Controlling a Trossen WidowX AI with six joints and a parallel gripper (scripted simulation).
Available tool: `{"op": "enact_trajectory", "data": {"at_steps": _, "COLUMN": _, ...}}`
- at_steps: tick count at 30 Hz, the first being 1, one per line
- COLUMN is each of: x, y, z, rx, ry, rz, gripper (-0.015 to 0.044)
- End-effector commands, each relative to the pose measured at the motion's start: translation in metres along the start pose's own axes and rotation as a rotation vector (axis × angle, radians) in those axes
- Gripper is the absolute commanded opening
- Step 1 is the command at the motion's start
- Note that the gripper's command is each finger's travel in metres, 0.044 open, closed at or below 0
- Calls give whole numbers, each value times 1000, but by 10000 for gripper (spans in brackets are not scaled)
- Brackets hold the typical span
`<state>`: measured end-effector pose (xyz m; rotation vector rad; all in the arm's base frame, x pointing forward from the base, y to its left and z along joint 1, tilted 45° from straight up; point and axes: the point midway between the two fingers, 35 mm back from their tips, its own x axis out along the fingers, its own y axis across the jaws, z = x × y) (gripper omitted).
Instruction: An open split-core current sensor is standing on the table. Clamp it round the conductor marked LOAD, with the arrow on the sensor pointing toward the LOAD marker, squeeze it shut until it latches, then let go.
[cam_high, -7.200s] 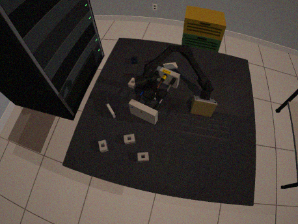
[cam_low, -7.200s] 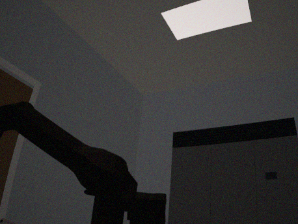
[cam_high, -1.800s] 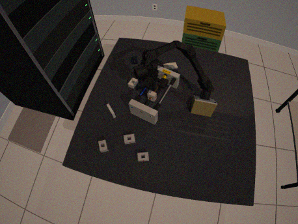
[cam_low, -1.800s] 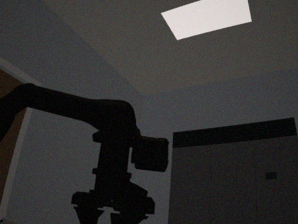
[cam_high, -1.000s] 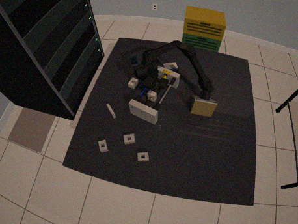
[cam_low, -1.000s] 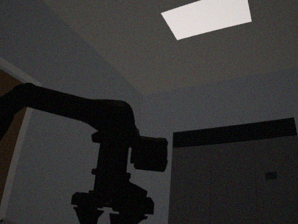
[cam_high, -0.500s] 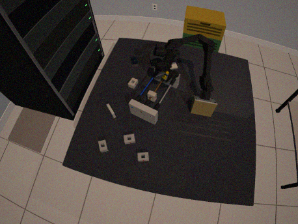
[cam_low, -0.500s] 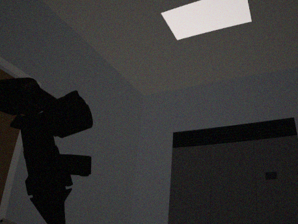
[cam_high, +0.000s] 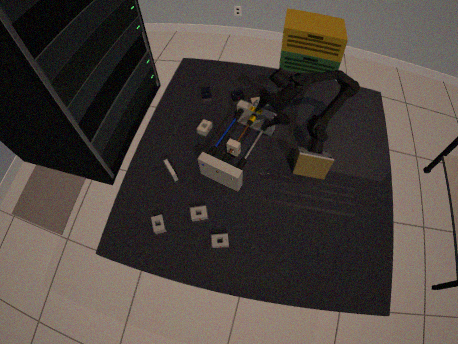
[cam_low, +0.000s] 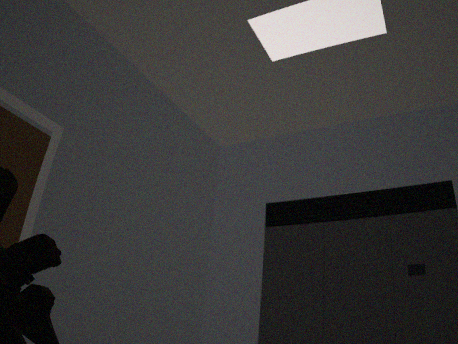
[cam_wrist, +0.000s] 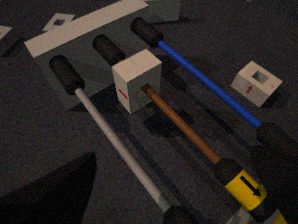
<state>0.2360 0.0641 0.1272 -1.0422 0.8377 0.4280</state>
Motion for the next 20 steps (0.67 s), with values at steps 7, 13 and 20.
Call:
{"op": "enact_trajectory", "data": {"at_steps": 7, "x": 0, "y": -2, "z": 2, "rx": -2, "ry": 5, "rz": 1, "gripper": 440}}
{"op": "enact_trajectory", "data": {"at_steps": 13, "x": 0, "y": -2, "z": 2, "rx": -2, "ry": 5, "rz": 1, "gripper": 440}}
{"op": "enact_trajectory", "data": {"at_steps": 20, "x": 1, "y": -5, "z": 7, "rx": -27, "ry": 50, "rz": 27, "gripper": 440}}
